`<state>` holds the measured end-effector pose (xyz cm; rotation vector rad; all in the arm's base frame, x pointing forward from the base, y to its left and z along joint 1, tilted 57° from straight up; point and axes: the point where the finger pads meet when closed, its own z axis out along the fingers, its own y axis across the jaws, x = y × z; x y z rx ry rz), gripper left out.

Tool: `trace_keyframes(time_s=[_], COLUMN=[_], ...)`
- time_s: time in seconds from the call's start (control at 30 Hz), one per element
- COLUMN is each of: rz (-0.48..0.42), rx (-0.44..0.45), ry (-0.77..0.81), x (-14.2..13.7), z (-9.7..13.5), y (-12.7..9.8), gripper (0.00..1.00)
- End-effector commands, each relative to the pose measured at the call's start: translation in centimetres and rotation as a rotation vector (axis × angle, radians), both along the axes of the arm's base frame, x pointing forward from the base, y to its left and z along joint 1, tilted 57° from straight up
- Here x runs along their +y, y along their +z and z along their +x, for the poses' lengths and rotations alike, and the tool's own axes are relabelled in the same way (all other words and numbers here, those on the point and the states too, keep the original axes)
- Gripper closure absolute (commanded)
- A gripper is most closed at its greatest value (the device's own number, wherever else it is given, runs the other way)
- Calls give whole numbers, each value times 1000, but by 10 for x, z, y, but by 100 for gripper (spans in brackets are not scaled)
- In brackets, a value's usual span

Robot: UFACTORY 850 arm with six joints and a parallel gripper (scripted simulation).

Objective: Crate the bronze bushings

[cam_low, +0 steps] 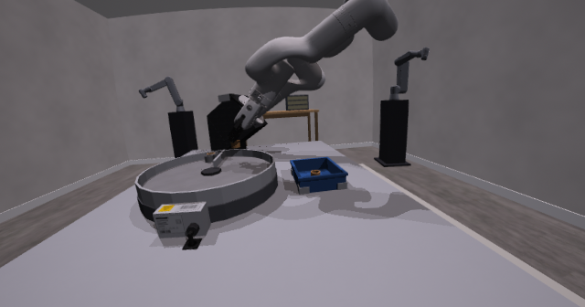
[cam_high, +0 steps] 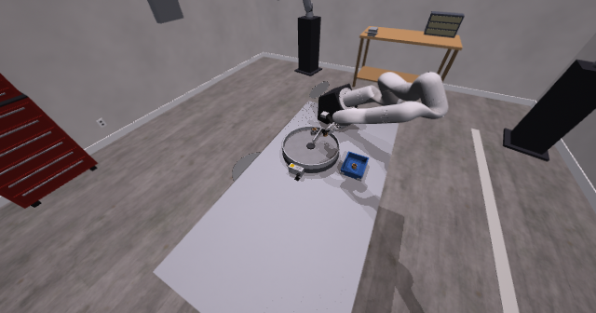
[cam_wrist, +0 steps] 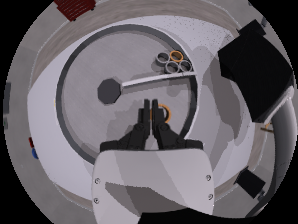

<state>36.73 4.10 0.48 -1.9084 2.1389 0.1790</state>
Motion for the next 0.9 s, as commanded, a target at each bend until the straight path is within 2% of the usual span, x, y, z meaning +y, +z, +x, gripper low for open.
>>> trace_keyframes(time_s=[0.0, 0.23, 0.3, 0.8, 0.87], rz=[4, 4, 4, 4, 4], rx=[9, 9, 9, 9, 9], ry=[1, 1, 1, 1, 1], x=[13, 33, 33, 71, 71], z=[1, 3, 3, 7, 7], y=[22, 52, 52, 110, 110], gripper=[100, 100, 100, 100, 100])
